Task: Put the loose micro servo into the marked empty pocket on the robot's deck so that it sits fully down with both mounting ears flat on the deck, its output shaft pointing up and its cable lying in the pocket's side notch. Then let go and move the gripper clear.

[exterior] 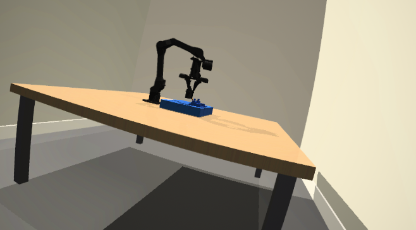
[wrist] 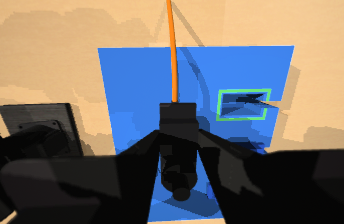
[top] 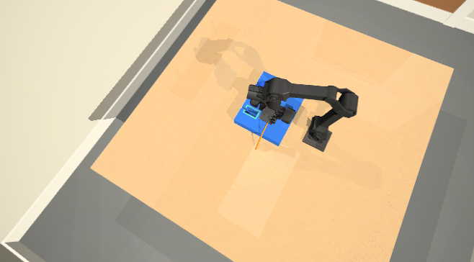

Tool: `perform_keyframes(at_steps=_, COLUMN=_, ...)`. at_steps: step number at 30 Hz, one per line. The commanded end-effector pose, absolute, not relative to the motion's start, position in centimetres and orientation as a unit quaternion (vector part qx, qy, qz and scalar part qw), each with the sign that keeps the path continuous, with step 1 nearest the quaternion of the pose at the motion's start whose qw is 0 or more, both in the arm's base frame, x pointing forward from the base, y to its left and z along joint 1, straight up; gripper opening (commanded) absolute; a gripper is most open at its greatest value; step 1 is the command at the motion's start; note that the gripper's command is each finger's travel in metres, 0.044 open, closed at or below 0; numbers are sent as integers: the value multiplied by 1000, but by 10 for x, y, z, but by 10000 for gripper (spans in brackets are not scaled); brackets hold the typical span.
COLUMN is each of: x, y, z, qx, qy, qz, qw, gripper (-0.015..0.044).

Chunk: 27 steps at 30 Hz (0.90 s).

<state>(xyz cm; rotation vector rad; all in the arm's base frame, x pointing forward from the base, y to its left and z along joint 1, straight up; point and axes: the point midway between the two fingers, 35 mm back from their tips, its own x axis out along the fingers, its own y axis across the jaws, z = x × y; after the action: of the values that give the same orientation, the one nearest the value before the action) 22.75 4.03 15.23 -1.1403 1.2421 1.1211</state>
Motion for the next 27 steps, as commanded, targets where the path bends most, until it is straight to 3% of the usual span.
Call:
perform_keyframes(at_steps=1, x=230, y=43, z=154, qx=-459, qy=534, qz=449, qw=550, gripper=0)
perform_keyframes(at_steps=27, x=230, y=43, z=154, qx=-180, qy=675, qz=177, qw=694, gripper=0)
